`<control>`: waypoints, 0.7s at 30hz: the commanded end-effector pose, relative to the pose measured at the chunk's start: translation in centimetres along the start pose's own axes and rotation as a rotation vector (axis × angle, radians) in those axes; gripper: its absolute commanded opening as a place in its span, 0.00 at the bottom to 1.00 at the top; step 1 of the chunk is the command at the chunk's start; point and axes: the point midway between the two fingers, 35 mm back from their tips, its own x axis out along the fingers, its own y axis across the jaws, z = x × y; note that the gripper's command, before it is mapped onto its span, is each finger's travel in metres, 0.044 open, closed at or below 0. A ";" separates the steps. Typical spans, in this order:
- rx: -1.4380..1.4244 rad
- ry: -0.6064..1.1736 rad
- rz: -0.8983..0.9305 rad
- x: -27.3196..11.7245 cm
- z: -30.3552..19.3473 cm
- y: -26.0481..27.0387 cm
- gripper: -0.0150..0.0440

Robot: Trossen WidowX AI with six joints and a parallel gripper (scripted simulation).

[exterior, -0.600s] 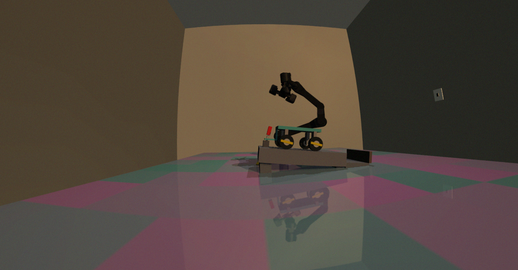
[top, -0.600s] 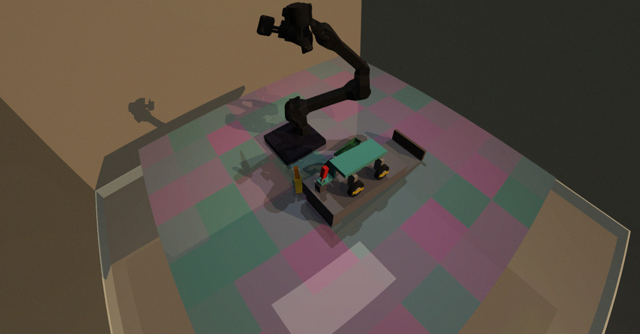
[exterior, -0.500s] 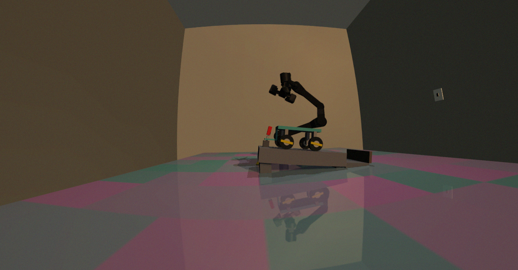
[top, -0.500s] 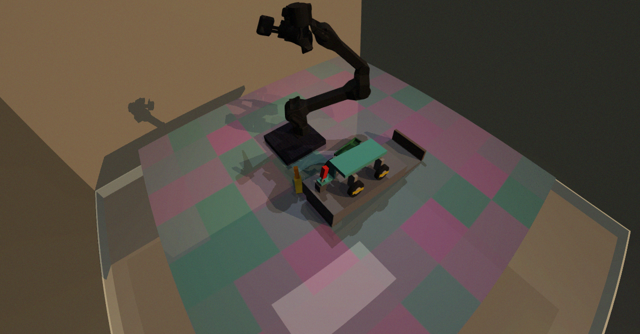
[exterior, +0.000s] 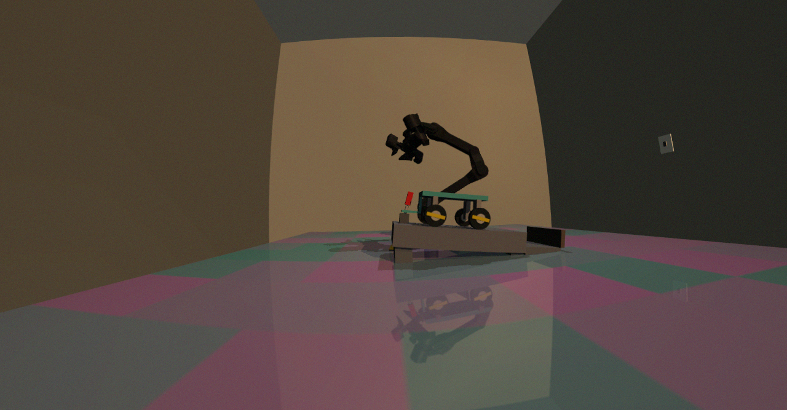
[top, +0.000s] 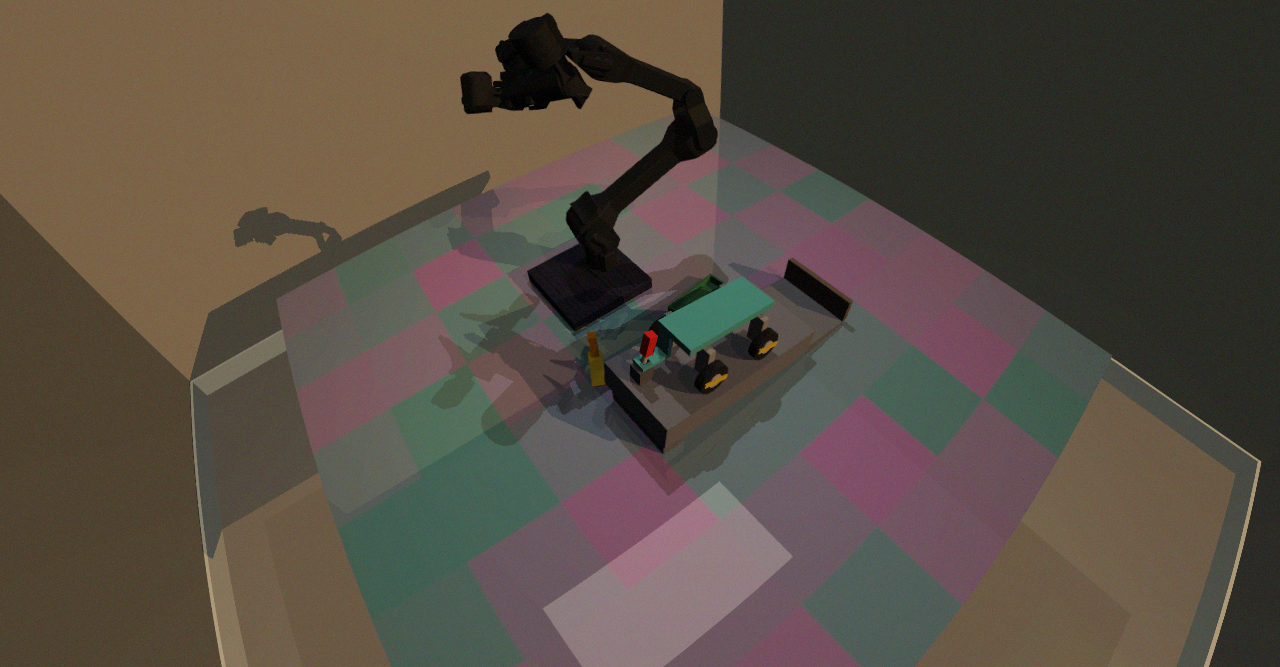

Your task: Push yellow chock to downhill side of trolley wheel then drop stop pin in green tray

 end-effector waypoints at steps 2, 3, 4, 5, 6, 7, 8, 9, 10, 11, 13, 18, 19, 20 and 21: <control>-0.025 0.182 0.113 0.9 -3.9 3.6 0.58; -0.036 0.219 0.132 0.9 -4.7 4.2 0.58; -0.048 0.257 0.149 0.9 -5.5 4.8 0.58; -0.059 0.294 0.166 0.9 -6.4 5.4 0.58; -0.072 0.332 0.181 0.8 -7.2 6.0 0.58; -0.084 0.369 0.196 0.7 -8.1 6.5 0.58; -0.097 0.407 0.210 0.5 -9.0 7.1 0.58; -0.110 0.444 0.223 0.3 -9.9 7.5 0.58; -0.124 0.481 0.235 0.0 -10.7 8.0 0.58; -0.138 0.519 0.246 -0.3 -11.6 8.4 0.58; -0.168 0.593 0.266 -0.9 -13.4 9.2 0.58; -0.250 0.773 0.296 -3.2 -17.7 10.5 0.58; -0.268 0.807 0.299 -3.7 -18.5 10.6 0.58; -0.286 0.842 0.301 -4.3 -19.3 10.7 0.58; -0.305 0.876 0.302 -4.9 -20.1 10.8 0.58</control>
